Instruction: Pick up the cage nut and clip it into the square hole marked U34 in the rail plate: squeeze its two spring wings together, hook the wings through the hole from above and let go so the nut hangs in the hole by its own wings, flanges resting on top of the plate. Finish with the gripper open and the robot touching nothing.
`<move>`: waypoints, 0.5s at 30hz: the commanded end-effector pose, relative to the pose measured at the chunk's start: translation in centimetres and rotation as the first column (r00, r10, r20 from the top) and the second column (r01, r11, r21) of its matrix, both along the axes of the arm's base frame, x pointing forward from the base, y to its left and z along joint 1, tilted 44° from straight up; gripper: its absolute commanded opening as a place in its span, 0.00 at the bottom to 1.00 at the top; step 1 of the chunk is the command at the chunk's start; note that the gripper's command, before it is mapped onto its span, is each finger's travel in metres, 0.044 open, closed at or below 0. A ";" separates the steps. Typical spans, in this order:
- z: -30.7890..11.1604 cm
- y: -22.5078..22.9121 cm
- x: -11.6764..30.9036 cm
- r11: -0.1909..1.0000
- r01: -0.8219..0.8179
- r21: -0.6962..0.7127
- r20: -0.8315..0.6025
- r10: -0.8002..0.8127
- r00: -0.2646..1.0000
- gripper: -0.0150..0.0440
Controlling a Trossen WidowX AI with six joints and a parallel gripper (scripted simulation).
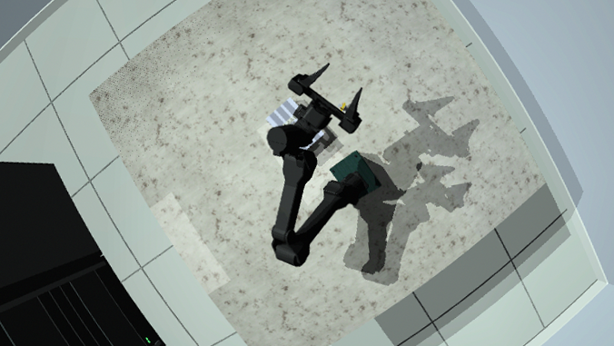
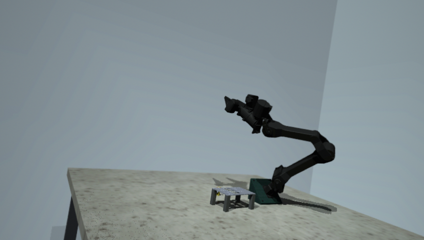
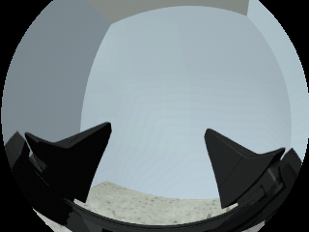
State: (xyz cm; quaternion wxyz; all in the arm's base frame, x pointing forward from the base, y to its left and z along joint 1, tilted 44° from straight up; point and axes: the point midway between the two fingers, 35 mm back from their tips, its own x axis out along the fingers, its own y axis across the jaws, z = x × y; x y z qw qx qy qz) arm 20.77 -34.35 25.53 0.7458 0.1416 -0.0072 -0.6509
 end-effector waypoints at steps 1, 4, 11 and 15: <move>-7.7 -0.4 2.4 0.949 -0.131 0.285 -0.183 0.188 0.965 1.00; -11.5 0.3 3.0 0.884 -0.169 0.437 -0.231 0.291 0.928 1.00; -19.6 3.7 3.3 0.619 -0.193 0.762 -0.210 0.517 0.830 1.00; -23.4 6.8 2.8 0.394 -0.171 0.903 -0.118 0.610 0.783 1.00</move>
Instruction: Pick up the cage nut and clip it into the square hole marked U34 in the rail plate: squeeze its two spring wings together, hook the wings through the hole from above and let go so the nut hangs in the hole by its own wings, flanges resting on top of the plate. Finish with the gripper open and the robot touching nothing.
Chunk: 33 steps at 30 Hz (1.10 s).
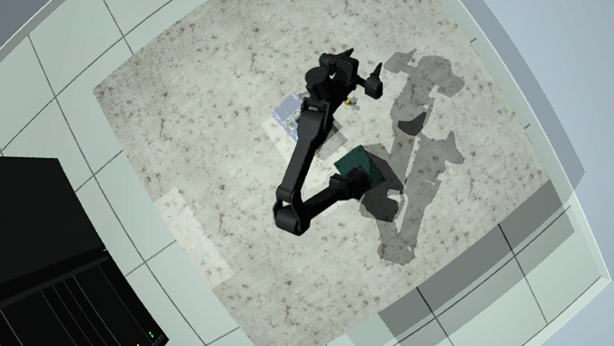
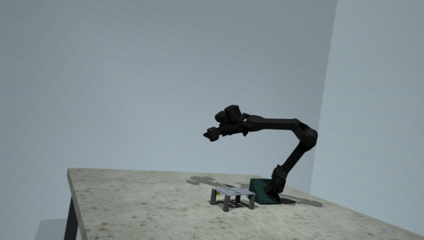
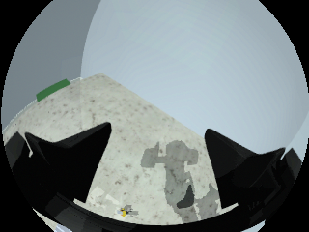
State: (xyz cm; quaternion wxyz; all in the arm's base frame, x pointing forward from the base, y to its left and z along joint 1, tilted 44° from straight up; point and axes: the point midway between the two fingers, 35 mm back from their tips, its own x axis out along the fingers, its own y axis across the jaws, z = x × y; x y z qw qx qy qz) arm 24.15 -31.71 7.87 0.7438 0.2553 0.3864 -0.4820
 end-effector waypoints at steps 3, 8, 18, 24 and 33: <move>-7.9 7.0 -1.1 0.833 -0.092 0.546 -0.091 0.168 0.982 1.00; -10.0 12.2 -2.2 0.560 -0.052 0.827 -0.077 0.204 0.976 1.00; -10.0 15.9 -2.6 0.276 0.014 0.961 -0.065 0.176 0.982 1.00; -10.0 15.9 -2.6 0.276 0.014 0.961 -0.065 0.176 0.982 1.00; -10.0 15.9 -2.6 0.276 0.014 0.961 -0.065 0.176 0.982 0.69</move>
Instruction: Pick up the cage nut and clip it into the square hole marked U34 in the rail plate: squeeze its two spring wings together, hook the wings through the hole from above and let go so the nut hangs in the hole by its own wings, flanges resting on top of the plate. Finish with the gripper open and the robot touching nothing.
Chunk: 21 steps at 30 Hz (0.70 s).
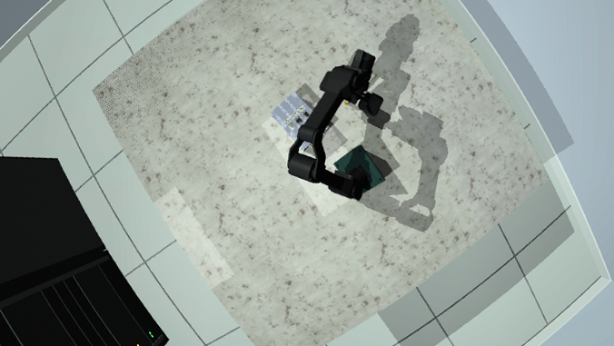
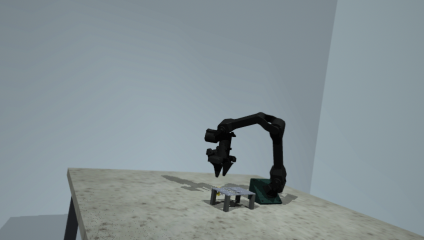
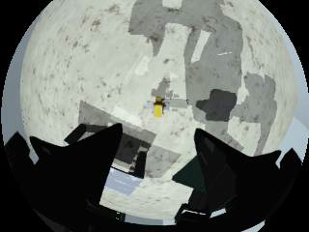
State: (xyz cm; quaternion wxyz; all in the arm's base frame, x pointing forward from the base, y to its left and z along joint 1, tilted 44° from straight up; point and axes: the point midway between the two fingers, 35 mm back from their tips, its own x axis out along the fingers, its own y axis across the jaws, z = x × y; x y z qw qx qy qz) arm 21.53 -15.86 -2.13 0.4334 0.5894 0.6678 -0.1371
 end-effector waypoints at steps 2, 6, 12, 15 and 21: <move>0.0 0.1 0.0 1.000 0.000 0.007 0.003 0.000 1.000 0.60; 0.0 0.1 0.0 1.000 0.000 0.007 0.003 0.000 1.000 0.46; 0.0 0.1 0.0 1.000 0.000 0.007 0.003 0.000 1.000 0.46; 0.0 0.1 0.0 1.000 0.000 0.007 0.003 0.000 1.000 0.46; -1.8 1.8 0.3 1.000 0.000 0.008 0.003 0.000 1.000 0.46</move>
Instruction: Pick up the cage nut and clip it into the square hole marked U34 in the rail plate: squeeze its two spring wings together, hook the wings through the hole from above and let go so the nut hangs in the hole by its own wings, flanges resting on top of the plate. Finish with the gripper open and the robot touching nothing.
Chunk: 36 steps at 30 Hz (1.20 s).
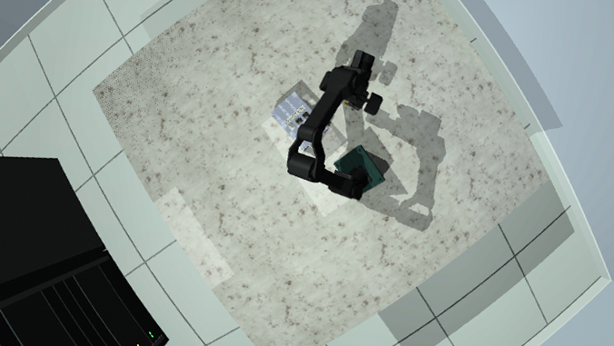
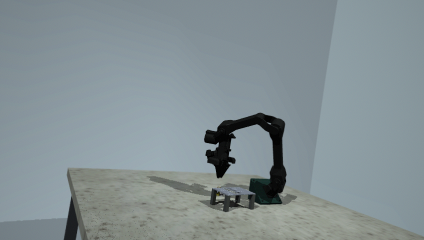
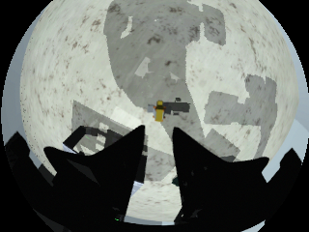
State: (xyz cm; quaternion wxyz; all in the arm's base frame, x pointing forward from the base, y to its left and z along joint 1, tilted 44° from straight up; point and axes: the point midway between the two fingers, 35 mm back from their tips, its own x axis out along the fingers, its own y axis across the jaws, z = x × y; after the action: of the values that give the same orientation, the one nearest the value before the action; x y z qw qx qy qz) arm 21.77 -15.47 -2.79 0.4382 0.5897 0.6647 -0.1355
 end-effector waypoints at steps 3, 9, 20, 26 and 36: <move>-1.9 2.1 0.1 1.000 -0.002 0.013 -0.008 0.002 1.000 0.46; -2.1 2.3 0.1 1.000 -0.002 0.013 -0.008 0.002 1.000 0.46; -3.3 3.4 0.2 1.000 -0.002 0.013 -0.007 0.002 1.000 0.46; -3.5 3.6 0.2 1.000 -0.002 0.013 -0.007 0.002 1.000 0.46; -3.7 3.8 0.2 1.000 -0.002 0.014 -0.007 0.002 1.000 0.46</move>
State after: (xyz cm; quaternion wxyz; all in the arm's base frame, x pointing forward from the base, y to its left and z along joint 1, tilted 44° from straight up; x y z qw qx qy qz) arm 22.01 -11.84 -6.37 0.4336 0.5897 0.6684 -0.1323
